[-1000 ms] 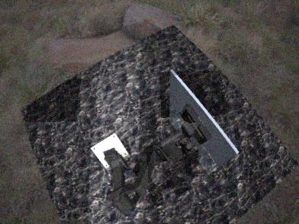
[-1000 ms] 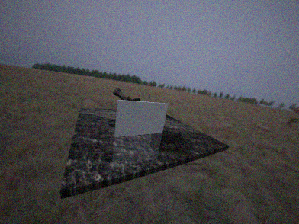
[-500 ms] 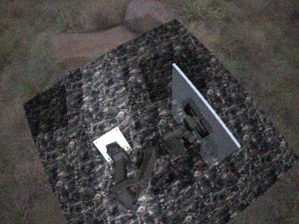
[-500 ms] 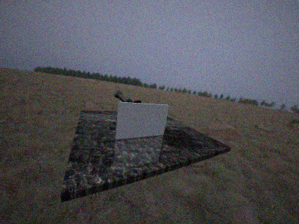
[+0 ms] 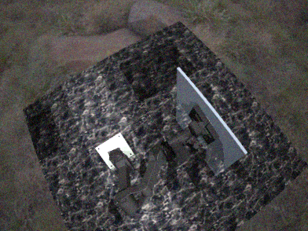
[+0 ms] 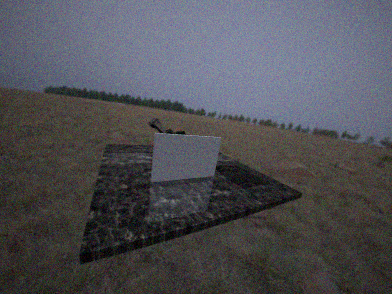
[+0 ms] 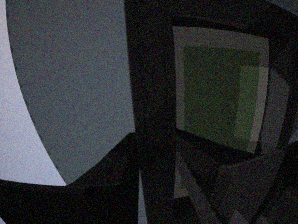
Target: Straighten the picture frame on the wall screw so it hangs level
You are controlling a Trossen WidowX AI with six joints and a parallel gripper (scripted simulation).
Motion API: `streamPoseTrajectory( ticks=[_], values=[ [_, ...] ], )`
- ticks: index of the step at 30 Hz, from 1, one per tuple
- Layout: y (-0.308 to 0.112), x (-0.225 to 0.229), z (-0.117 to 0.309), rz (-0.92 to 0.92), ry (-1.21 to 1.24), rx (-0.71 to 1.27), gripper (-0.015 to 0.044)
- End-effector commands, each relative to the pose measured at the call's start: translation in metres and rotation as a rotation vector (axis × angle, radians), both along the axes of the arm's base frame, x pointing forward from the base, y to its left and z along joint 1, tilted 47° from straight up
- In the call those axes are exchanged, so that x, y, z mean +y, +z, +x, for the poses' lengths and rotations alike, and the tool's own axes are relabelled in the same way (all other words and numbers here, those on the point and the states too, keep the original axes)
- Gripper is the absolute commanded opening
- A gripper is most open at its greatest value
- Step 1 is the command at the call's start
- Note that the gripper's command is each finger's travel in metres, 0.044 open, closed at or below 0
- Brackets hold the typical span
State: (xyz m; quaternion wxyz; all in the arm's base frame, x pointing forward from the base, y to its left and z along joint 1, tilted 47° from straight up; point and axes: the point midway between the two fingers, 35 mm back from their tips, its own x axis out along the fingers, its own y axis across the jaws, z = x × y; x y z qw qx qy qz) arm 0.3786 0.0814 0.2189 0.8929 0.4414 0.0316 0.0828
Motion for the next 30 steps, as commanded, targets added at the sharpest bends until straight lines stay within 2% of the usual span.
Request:
streamPoseTrajectory(
  ticks=[1,30],
  values=[
    [0.0022,0.0039,-0.0006,0.005,0.015,-0.009,0.0000],
    [-0.0017,0.0078,-0.0013,0.006,0.015,-0.009,0.0000]
  ],
)
